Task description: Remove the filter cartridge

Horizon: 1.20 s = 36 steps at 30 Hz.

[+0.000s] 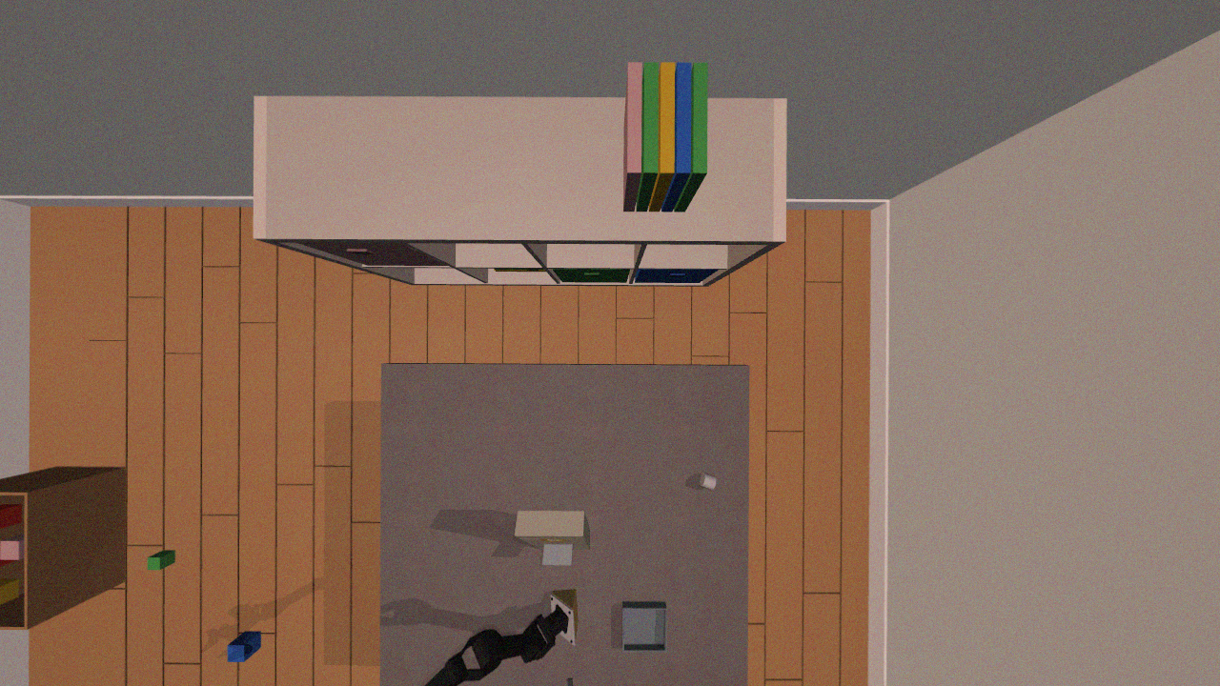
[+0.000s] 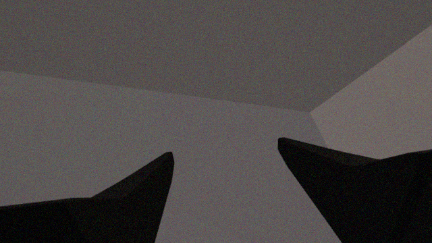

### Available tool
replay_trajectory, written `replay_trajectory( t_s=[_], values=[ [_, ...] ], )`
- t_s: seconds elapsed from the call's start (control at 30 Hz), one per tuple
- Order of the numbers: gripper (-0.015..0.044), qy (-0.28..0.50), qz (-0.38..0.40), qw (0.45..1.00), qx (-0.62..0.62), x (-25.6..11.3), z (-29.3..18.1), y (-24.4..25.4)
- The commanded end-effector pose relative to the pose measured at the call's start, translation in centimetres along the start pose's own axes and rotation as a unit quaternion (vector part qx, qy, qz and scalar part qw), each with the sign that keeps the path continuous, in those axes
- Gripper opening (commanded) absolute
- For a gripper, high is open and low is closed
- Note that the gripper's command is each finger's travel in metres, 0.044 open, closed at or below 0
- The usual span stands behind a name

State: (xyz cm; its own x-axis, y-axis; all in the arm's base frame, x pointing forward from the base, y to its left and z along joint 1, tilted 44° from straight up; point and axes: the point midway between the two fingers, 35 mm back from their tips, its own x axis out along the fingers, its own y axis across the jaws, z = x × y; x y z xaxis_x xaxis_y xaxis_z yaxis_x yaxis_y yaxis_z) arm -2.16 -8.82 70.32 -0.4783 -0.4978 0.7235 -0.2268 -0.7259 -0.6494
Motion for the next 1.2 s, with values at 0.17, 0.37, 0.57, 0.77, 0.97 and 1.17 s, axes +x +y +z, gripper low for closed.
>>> replay_trajectory(
  t_s=[0.17,0.37,0.57,0.77,0.97,1.17],
  values=[
    [0.0242,0.088,-0.034,0.995,-0.014,0.3,-5.0,-0.1],
    [0.0111,0.226,-0.057,0.971,-0.056,-1.0,-12.9,-1.2],
    [0.0111,0.341,-0.093,0.932,-0.084,-4.5,-19.0,-3.7],
    [0.0111,0.435,-0.137,0.884,-0.102,-9.3,-22.9,-6.6],
    [0.0111,0.510,-0.185,0.832,-0.113,-14.8,-25.1,-9.6],
    [0.0111,0.584,-0.271,0.757,-0.107,-22.8,-25.2,-13.1]
  ],
)
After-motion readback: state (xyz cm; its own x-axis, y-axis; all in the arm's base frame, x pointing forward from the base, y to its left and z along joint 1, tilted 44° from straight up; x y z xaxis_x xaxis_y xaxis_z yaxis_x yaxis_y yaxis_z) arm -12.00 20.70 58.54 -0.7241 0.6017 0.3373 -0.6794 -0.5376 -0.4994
